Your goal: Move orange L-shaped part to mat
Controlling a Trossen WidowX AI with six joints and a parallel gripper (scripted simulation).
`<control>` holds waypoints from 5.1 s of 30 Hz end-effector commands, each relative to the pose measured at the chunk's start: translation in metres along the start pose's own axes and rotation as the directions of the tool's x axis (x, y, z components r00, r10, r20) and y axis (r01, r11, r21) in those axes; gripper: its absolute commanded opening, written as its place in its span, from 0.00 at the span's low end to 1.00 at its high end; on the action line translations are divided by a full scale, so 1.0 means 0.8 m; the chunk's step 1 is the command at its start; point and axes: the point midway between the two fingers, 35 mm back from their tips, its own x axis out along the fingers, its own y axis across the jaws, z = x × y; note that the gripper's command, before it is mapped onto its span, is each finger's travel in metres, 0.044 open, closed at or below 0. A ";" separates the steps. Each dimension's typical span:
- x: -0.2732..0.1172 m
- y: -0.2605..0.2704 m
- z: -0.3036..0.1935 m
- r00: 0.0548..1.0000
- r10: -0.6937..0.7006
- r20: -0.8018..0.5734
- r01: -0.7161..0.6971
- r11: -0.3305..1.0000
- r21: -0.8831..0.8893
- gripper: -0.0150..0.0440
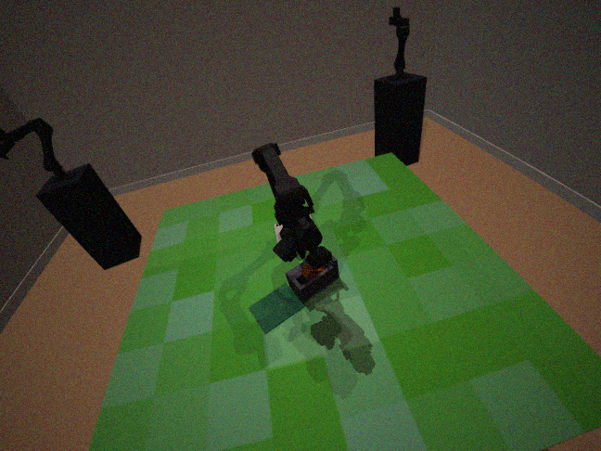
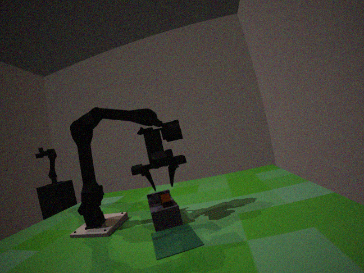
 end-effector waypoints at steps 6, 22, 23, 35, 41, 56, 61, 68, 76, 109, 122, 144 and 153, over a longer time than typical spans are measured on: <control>0.020 -0.001 0.001 1.000 -0.012 0.002 0.012 1.000 0.003 0.73; 0.053 -0.002 0.001 1.000 -0.012 0.002 0.012 1.000 0.003 0.73; 0.055 -0.002 0.001 1.000 -0.012 0.002 0.012 1.000 0.003 0.73; 0.057 -0.001 0.000 1.000 -0.001 0.000 0.001 1.000 0.008 0.60; 0.057 -0.001 0.000 1.000 -0.001 0.000 0.001 1.000 0.008 0.49; 0.056 -0.001 0.000 1.000 -0.001 0.000 0.001 1.000 0.008 0.25; 0.049 -0.001 0.000 1.000 -0.005 0.001 0.005 1.000 0.006 0.25; 0.035 -0.001 0.001 1.000 -0.009 0.001 0.009 1.000 0.004 0.25; 0.020 -0.001 0.001 1.000 -0.011 0.002 0.011 1.000 0.004 0.25; -0.046 -0.001 0.001 1.000 -0.012 0.002 0.012 1.000 0.003 0.25; -0.049 -0.002 0.014 1.000 -0.012 0.003 0.012 1.000 0.003 0.25; -0.050 -0.015 0.149 1.000 -0.013 0.012 0.013 1.000 0.003 0.25; -0.051 -0.020 0.203 1.000 -0.014 0.016 0.014 1.000 0.003 0.25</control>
